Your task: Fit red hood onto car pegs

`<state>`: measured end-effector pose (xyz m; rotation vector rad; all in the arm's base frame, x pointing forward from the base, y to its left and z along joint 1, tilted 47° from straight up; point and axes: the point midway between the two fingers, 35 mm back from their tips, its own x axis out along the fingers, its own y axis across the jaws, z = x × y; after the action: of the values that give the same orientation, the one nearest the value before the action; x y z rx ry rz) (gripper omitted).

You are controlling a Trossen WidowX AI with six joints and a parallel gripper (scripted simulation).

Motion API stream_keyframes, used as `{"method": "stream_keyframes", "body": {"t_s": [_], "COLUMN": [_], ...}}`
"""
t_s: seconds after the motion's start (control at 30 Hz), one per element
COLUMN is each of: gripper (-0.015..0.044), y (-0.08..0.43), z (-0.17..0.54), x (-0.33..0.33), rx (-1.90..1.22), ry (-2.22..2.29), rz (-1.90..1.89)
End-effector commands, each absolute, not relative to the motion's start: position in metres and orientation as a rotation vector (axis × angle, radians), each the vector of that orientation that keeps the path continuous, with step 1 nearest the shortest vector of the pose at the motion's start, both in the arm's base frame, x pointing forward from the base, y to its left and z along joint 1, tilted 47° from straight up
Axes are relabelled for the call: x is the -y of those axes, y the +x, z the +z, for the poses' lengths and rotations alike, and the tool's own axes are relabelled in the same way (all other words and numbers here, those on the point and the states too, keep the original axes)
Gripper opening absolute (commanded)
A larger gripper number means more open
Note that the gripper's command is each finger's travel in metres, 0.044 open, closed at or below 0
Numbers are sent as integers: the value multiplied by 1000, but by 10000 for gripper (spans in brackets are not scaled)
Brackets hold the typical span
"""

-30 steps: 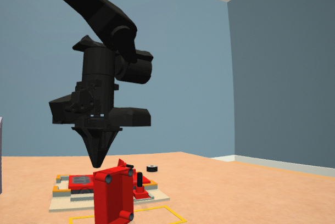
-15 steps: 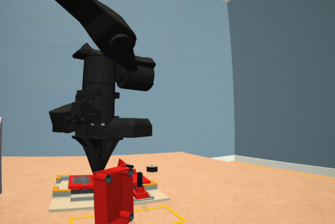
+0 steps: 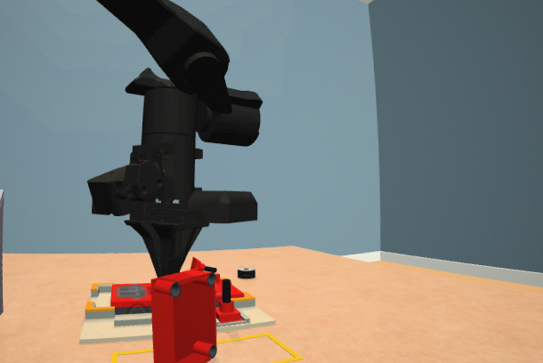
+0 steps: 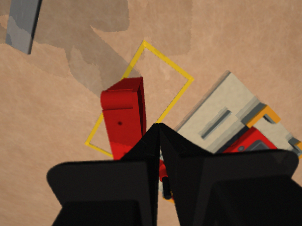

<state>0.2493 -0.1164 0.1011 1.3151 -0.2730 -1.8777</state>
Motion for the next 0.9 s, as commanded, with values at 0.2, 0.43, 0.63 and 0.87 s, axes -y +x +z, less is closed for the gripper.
{"method": "stream_keyframes", "body": {"t_s": [0.2, 0.43, 0.63, 0.87], "gripper": [0, 0, 0, 0], "y": [254, 257, 259, 262], "z": [106, 109, 112, 115], "x": [122, 125, 128, 131], "rx": [274, 274, 274, 274], "ry": [1308, 1309, 1309, 1309], "rz": [-1875, -1875, -1875, -1875]}}
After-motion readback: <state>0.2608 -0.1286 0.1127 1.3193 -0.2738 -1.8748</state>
